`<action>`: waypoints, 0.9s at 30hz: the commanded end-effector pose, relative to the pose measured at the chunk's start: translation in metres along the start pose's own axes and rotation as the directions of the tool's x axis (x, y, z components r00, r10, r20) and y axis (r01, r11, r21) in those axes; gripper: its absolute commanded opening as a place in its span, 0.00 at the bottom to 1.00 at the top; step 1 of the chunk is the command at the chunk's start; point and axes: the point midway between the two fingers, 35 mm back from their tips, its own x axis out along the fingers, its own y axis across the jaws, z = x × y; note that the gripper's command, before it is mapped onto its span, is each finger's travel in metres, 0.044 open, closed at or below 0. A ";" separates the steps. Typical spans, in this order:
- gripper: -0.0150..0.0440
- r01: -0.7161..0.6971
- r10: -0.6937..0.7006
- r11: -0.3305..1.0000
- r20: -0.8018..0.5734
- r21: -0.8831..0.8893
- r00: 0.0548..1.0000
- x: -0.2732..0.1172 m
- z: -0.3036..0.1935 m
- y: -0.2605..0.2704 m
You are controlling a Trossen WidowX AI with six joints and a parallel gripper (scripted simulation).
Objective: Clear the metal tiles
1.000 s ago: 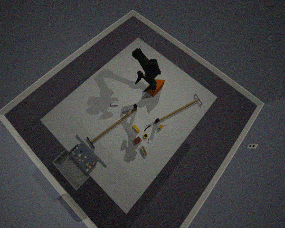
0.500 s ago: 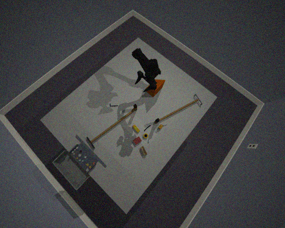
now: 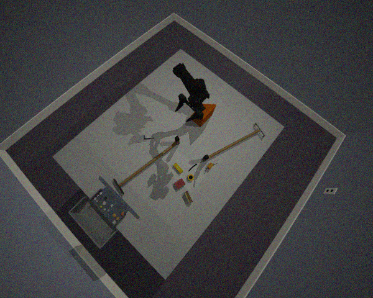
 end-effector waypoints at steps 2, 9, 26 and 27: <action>1.00 0.004 -0.004 1.000 -0.036 0.002 0.999 0.019 0.000 0.004; 1.00 0.011 -0.011 1.000 -0.079 -0.001 0.997 0.040 -0.001 0.007; 1.00 0.020 -0.027 0.999 -0.204 -0.035 0.979 0.098 -0.004 0.016; 1.00 0.021 -0.028 0.999 -0.212 -0.036 0.977 0.102 -0.004 0.017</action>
